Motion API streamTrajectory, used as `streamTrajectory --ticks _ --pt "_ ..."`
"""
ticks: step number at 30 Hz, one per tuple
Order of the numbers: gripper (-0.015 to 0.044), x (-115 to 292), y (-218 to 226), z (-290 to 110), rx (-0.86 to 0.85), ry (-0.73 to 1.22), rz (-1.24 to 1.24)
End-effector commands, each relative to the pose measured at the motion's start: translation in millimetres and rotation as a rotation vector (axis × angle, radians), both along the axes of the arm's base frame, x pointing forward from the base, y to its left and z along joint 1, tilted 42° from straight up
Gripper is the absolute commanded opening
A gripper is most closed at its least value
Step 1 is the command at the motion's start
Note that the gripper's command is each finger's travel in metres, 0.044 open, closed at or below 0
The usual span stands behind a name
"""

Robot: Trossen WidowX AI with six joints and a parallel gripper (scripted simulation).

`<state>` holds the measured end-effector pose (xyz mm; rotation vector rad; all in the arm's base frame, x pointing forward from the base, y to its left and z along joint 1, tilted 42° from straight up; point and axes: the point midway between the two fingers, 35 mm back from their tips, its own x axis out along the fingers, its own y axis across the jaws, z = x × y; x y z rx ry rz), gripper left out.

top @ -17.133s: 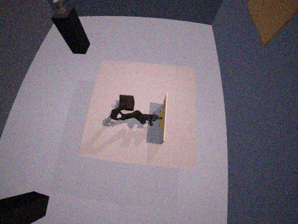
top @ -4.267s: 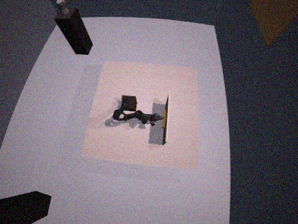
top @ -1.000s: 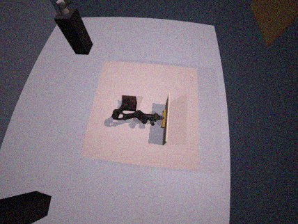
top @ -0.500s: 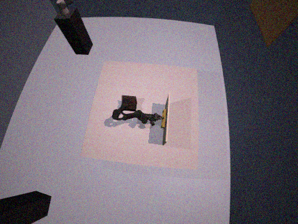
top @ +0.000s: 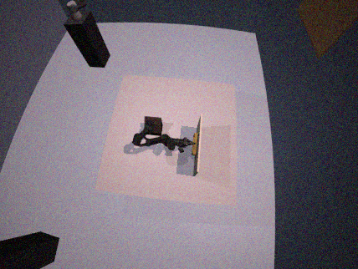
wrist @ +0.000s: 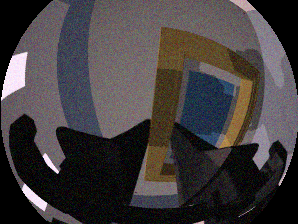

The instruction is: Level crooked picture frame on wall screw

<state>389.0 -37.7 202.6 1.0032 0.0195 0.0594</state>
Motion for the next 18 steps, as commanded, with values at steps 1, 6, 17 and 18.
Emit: streamTrajectory --ticks 1,6,17,18 --pt "0.0000 0.0 3.4 -0.7 -0.004 -0.006 0.007" --pt "0.0000 -0.1 4.8 -0.4 -0.004 -0.006 0.007" --pt "0.0000 -0.1 4.7 -1.4 -0.004 -0.006 0.007" --pt "0.0000 -0.1 4.9 -1.2 -0.004 -0.006 0.007"
